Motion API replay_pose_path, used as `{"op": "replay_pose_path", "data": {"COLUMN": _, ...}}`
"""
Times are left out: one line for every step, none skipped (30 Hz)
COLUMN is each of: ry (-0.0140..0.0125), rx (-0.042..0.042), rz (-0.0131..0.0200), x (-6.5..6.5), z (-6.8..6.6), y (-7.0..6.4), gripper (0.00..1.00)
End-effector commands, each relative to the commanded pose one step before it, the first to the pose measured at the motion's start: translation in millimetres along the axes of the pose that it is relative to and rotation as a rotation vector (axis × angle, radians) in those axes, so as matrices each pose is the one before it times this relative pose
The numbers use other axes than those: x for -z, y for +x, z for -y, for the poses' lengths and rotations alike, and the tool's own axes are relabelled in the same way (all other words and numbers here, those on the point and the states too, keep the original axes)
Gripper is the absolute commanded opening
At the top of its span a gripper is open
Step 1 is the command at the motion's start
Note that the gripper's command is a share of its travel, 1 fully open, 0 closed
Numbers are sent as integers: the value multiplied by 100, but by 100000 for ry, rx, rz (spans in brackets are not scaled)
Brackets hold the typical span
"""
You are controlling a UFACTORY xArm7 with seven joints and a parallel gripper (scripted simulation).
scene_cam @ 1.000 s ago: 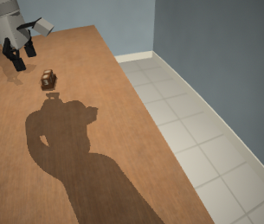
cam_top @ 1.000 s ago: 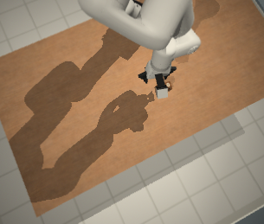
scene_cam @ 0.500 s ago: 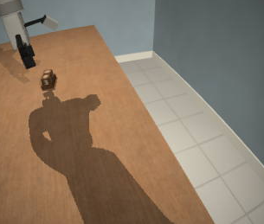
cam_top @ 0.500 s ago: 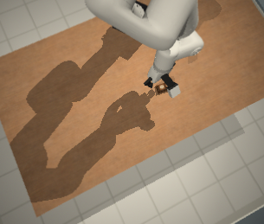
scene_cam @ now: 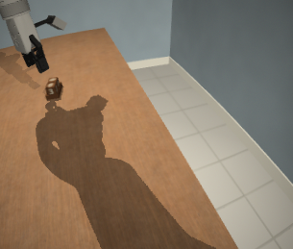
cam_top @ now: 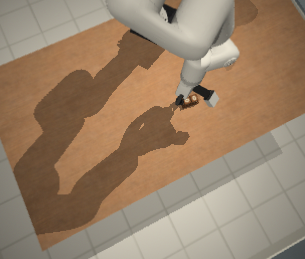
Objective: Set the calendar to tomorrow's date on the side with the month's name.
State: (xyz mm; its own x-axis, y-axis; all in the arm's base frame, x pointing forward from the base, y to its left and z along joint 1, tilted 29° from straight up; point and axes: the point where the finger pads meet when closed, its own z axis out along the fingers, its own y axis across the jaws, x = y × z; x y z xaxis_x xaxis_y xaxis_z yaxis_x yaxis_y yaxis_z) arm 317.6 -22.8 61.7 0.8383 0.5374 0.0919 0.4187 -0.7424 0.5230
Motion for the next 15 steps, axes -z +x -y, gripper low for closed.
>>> {"op": "replay_pose_path", "data": {"ry": 3048, "rx": 16274, "rz": 5373, "x": -112, "z": 117, "y": 533, "gripper": 100}}
{"op": "replay_pose_path", "data": {"ry": 51, "rx": 2531, "rz": 7, "x": -23, "z": 9, "y": 73, "gripper": 100}}
{"op": "replay_pose_path", "data": {"ry": 0, "rx": 0, "rz": 0, "x": 0, "z": 0, "y": 0, "gripper": 100}}
{"op": "replay_pose_path", "data": {"ry": 0, "rx": 0, "rz": 0, "x": 0, "z": 0, "y": 0, "gripper": 100}}
{"op": "replay_pose_path", "data": {"ry": 149, "rx": 6788, "rz": 12, "x": -63, "z": 23, "y": 197, "gripper": 100}}
{"op": "replay_pose_path", "data": {"ry": 100, "rx": 4166, "rz": 1, "x": -40, "z": 8, "y": 122, "gripper": 100}}
{"op": "replay_pose_path", "data": {"ry": 52, "rx": 2081, "rz": -1, "x": -20, "z": 2, "y": 61, "gripper": 100}}
{"op": "replay_pose_path", "data": {"ry": 7, "rx": 256, "rz": 0, "x": -3, "z": 0, "y": 7, "gripper": 100}}
{"op": "replay_pose_path", "data": {"ry": 133, "rx": 5031, "rz": -10, "x": -50, "z": 4, "y": 147, "gripper": 100}}
{"op": "replay_pose_path", "data": {"ry": 32, "rx": 1161, "rz": -4, "x": -12, "z": 0, "y": 34, "gripper": 100}}
{"op": "replay_pose_path", "data": {"ry": 128, "rx": 4484, "rz": -19, "x": -46, "z": -2, "y": 132, "gripper": 100}}
{"op": "replay_pose_path", "data": {"ry": 40, "rx": 1372, "rz": -7, "x": -14, "z": -2, "y": 40, "gripper": 100}}
{"op": "replay_pose_path", "data": {"ry": 127, "rx": 4212, "rz": -28, "x": -45, "z": -7, "y": 124, "gripper": 100}}
{"op": "replay_pose_path", "data": {"ry": 40, "rx": 1289, "rz": -10, "x": -14, "z": -3, "y": 38, "gripper": 100}}
{"op": "replay_pose_path", "data": {"ry": 137, "rx": 4326, "rz": -39, "x": -47, "z": -12, "y": 127, "gripper": 100}}
